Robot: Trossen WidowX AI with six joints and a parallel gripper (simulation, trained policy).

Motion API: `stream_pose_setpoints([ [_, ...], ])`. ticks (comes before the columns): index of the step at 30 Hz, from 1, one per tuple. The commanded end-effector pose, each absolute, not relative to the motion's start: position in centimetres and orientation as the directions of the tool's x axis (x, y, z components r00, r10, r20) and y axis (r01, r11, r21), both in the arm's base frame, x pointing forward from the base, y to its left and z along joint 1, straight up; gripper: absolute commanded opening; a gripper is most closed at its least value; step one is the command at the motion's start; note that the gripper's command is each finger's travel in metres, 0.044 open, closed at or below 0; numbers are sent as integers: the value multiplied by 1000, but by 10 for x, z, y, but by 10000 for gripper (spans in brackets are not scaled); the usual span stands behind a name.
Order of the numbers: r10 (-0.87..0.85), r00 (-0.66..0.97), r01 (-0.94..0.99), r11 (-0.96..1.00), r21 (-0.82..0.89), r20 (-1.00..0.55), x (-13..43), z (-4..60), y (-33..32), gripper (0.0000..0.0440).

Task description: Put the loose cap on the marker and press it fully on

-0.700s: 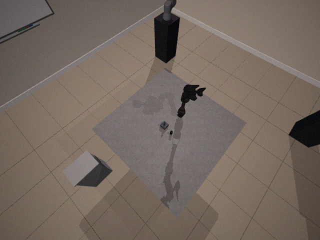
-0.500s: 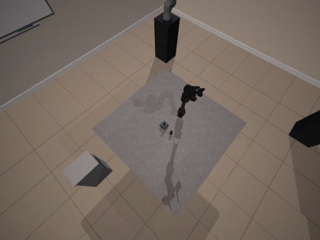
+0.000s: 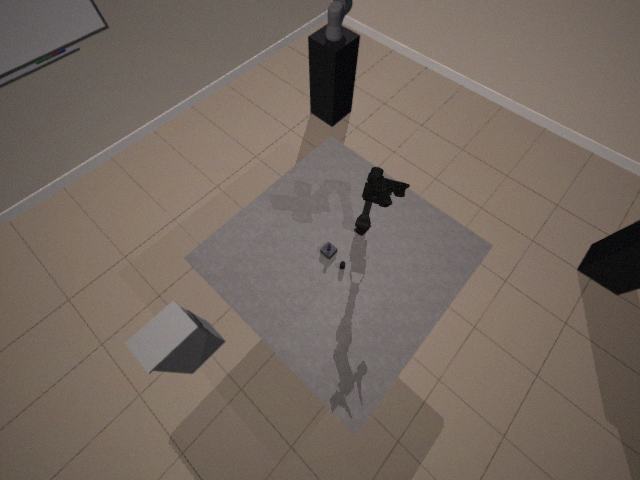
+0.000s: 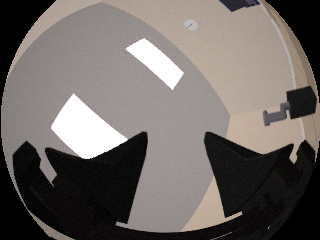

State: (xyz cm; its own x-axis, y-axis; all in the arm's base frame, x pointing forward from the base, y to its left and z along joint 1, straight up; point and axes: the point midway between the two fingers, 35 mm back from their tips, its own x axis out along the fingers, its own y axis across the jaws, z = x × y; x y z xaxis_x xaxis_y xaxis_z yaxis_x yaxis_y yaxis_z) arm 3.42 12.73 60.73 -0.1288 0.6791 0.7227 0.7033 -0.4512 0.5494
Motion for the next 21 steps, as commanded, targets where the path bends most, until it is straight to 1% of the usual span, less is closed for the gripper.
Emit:
stream_pose_setpoints([
  [1, 706, -107, 703, -444, 556, 700, 36, 606, 131, 264],
  [12, 787, -27, 728, -407, 552, 617, 50, 595, 143, 295],
  [21, 840, 30, 753, -375, 540, 542, 63, 583, 152, 310],
])
